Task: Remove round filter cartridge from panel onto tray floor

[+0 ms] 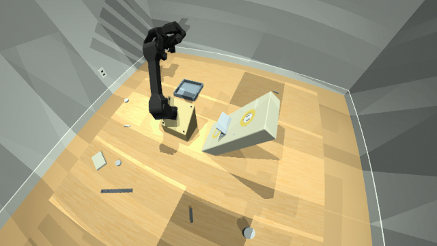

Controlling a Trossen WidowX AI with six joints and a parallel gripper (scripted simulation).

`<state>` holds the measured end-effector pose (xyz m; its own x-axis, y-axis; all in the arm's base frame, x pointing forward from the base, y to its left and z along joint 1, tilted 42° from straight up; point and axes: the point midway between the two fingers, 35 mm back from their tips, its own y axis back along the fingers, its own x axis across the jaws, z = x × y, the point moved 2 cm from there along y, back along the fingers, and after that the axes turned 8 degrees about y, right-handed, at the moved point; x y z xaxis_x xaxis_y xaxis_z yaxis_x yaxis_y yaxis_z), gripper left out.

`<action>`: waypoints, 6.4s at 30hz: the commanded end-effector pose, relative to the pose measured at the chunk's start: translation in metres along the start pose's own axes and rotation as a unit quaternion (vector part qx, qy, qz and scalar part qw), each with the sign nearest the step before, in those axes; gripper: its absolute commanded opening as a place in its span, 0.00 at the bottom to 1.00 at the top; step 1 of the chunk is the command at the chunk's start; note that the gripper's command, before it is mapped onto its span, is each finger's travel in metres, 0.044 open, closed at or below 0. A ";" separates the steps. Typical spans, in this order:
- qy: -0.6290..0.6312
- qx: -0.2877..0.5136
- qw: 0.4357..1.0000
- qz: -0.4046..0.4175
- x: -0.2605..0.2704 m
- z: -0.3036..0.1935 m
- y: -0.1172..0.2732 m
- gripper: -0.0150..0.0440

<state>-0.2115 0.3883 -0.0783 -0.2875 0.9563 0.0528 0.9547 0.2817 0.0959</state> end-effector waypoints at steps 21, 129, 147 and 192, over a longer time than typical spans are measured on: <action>0.285 -0.455 0.832 -0.141 -0.076 -0.027 0.243 0.41; -0.185 -0.733 0.449 -0.476 -0.461 -0.164 0.447 0.41; -0.186 -0.733 0.448 -0.477 -0.467 -0.159 0.452 0.41; -0.115 -0.651 0.471 -0.583 -0.472 -0.156 0.455 0.25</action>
<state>0.3440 0.0552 0.0967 -0.3569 0.2893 -0.8882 -0.7440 0.4869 0.4576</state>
